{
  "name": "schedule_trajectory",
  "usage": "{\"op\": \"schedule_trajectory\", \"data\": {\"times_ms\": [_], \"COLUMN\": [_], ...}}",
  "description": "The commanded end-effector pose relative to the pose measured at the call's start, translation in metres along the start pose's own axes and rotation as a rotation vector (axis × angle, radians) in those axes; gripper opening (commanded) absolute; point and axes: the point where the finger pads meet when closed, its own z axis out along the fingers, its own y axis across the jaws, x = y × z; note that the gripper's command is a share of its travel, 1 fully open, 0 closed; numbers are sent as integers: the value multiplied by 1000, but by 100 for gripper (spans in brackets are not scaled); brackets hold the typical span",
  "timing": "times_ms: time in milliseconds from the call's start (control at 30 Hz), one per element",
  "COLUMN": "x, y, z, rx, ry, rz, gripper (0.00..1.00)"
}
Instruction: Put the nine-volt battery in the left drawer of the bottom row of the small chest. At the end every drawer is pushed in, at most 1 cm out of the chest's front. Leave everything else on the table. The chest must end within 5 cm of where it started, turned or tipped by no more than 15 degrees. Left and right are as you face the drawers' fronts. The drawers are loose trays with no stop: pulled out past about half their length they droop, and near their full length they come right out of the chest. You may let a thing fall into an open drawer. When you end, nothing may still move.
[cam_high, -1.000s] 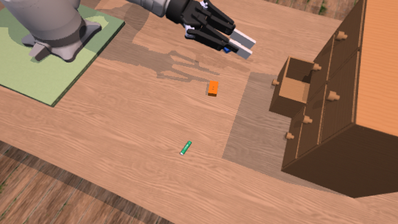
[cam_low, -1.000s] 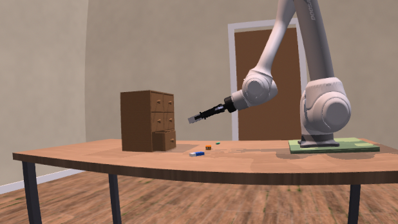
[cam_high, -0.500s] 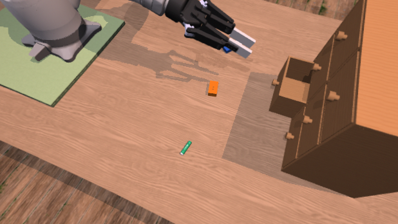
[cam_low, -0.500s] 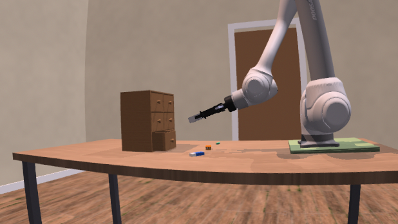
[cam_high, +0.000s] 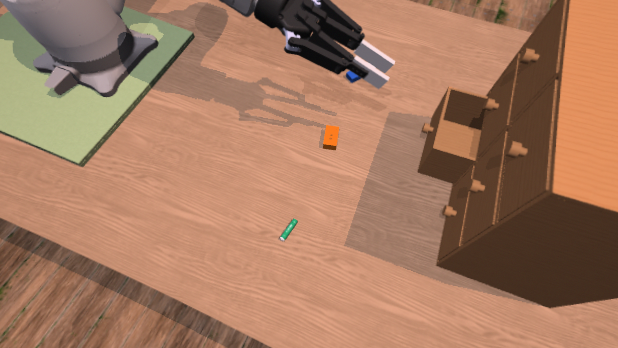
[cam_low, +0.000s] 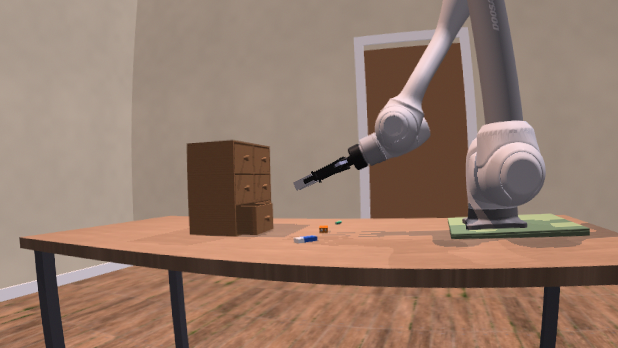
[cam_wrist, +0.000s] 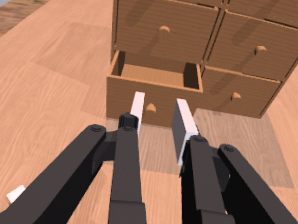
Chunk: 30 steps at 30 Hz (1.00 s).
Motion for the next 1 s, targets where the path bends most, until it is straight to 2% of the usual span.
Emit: {"op": "schedule_trajectory", "data": {"times_ms": [0,533,867,967], "x": [1,7,12,12], "y": [0,0,0,2], "z": [-1,-16,-31,-32], "rx": [0,0,-1,-7], "ry": [-9,-151,-285,-291], "rz": [0,0,0,-1], "gripper": [20,20,20,20]}}
